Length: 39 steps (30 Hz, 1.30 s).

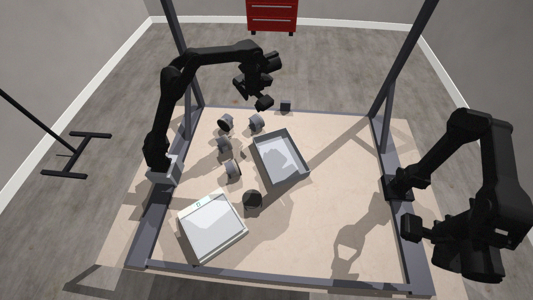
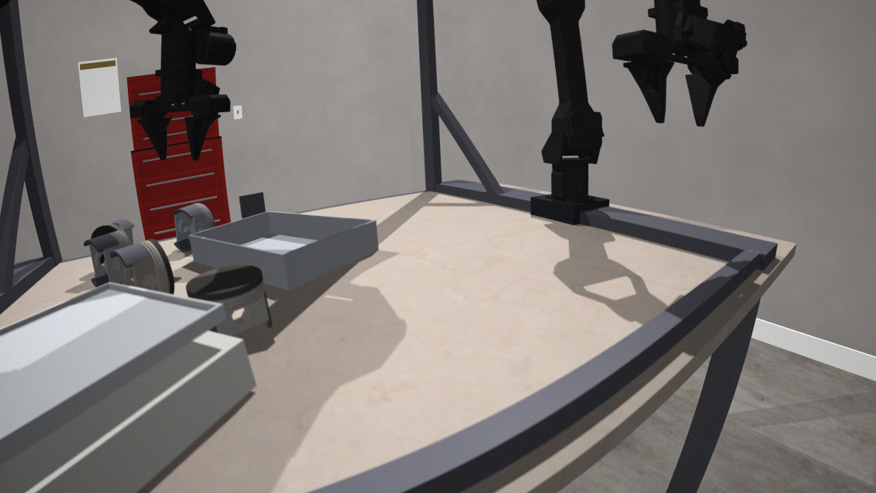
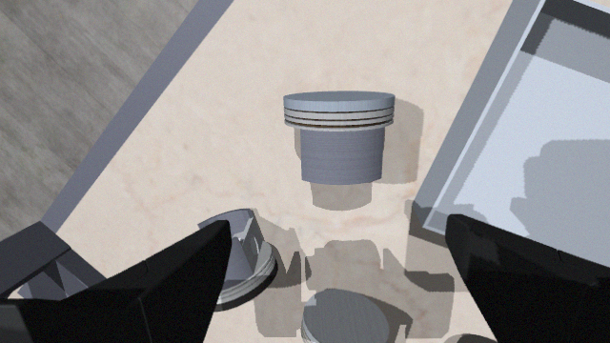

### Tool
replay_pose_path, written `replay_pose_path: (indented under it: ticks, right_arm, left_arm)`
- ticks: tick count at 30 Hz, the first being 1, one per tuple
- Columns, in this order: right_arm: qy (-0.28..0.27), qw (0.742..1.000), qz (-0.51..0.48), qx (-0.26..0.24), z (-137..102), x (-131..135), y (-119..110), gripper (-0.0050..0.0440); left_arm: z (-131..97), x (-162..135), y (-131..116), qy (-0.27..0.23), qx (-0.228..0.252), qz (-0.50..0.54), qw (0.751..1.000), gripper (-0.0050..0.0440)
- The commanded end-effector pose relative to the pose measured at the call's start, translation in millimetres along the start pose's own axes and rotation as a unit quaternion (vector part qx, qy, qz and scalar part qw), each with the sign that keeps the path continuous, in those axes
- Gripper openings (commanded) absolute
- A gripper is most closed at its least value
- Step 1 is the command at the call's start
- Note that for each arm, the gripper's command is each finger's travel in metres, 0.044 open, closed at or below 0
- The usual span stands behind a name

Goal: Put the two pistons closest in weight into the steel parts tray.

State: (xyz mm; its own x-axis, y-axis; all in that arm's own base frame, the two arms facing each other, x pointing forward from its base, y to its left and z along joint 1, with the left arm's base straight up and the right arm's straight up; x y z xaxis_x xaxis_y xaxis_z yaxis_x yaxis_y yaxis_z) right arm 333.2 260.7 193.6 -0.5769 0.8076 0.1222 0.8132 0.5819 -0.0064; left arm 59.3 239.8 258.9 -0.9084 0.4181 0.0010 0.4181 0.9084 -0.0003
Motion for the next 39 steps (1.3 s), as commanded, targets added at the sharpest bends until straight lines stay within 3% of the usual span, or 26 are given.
replay_pose_path:
  ticks: [1, 5, 12, 26, 39]
  right_arm:
    - [0.003, 1.0, 0.0, -0.014, -24.7, 0.6, 1.3, 0.0378]
    - [0.003, 1.0, 0.002, -0.013, -26.1, 0.7, 1.1, 0.0378]
    - [-0.065, 0.996, 0.064, -0.019, -24.8, 14.8, 0.6, 0.0378]
    - [-0.062, 0.996, 0.067, -0.023, -28.3, 12.2, -4.1, 0.0378]
    - [-0.068, 0.984, 0.156, -0.044, -48.1, -36.0, -17.4, 0.0392]
  left_arm:
    - [-4.6, 0.7, 2.2, 0.001, -0.009, 0.001, 1.0, 0.04]
    - [-4.6, 0.7, 2.2, 0.001, -0.009, 0.001, 1.0, 0.04]
    - [-4.6, 0.7, 2.2, 0.001, -0.009, 0.001, 1.0, 0.04]
    - [-4.6, 0.7, 2.2, 0.001, -0.009, 0.001, 1.0, 0.04]
    - [-4.6, 0.7, 2.2, 0.001, -0.009, 0.001, 1.0, 0.04]
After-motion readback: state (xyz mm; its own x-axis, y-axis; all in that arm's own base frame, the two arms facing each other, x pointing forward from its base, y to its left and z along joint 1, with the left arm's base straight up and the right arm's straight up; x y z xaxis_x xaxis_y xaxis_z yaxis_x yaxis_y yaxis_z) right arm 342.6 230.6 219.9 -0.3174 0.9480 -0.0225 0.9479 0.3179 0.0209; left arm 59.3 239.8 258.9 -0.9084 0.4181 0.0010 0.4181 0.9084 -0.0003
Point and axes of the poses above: on each arm, the point midway between the two fingers, 35 mm back from their tips, its own z axis out along the fingers, its own x axis across the jaws, y = z × x, the point moved 9 cm from there along -z, back along the fingers, and after that the axes turned 11 degrees about z, right-handed, at the moved point
